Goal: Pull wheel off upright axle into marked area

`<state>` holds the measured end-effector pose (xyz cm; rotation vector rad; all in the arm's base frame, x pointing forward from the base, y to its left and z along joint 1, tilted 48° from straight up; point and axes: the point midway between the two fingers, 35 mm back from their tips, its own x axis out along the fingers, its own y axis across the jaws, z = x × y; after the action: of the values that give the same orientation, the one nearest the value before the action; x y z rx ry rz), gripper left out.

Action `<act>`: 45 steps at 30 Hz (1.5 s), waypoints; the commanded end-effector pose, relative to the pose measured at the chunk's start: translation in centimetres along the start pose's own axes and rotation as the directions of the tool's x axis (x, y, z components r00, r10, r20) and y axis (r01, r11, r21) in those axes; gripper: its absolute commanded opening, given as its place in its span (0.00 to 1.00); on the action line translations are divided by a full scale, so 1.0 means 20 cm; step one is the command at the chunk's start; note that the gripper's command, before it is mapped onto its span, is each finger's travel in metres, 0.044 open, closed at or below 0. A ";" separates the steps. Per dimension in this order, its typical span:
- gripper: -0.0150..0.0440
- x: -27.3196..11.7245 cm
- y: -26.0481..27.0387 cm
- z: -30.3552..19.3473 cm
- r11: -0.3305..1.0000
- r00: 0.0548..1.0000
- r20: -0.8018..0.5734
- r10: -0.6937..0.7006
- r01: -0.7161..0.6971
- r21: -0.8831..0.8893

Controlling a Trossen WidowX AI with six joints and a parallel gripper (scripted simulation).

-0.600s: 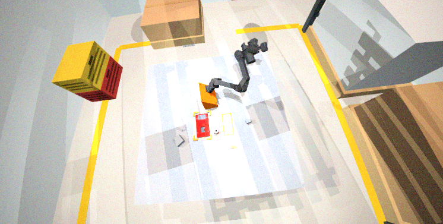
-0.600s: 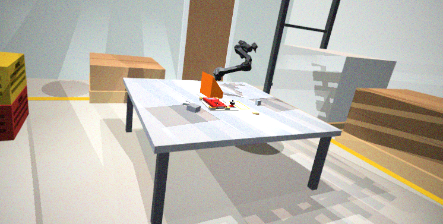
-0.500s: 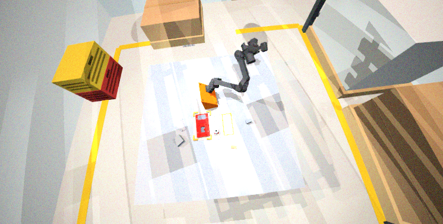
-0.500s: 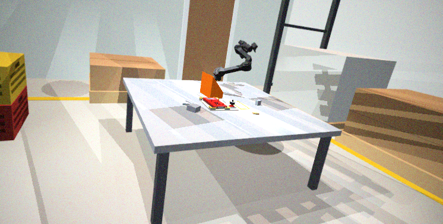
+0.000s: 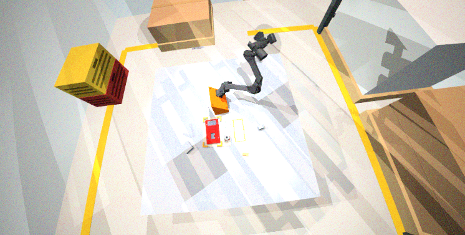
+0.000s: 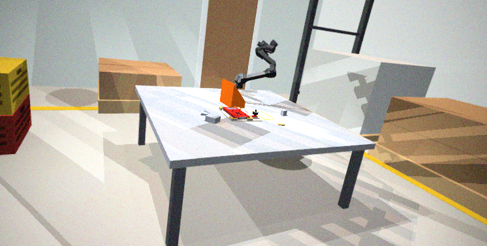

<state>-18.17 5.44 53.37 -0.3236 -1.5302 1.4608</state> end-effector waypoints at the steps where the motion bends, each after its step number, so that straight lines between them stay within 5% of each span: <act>1: 0.76 -0.04 -0.01 0.16 1.000 0.994 0.112 -0.018 0.017 0.013; 20: 0.76 -0.42 -0.05 0.75 0.993 0.821 0.565 -0.078 0.013 0.117; 45: 0.76 -1.34 -0.11 1.20 0.982 0.274 0.956 -0.101 -0.125 0.140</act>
<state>-23.15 -27.59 48.60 0.8321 -2.2305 1.8995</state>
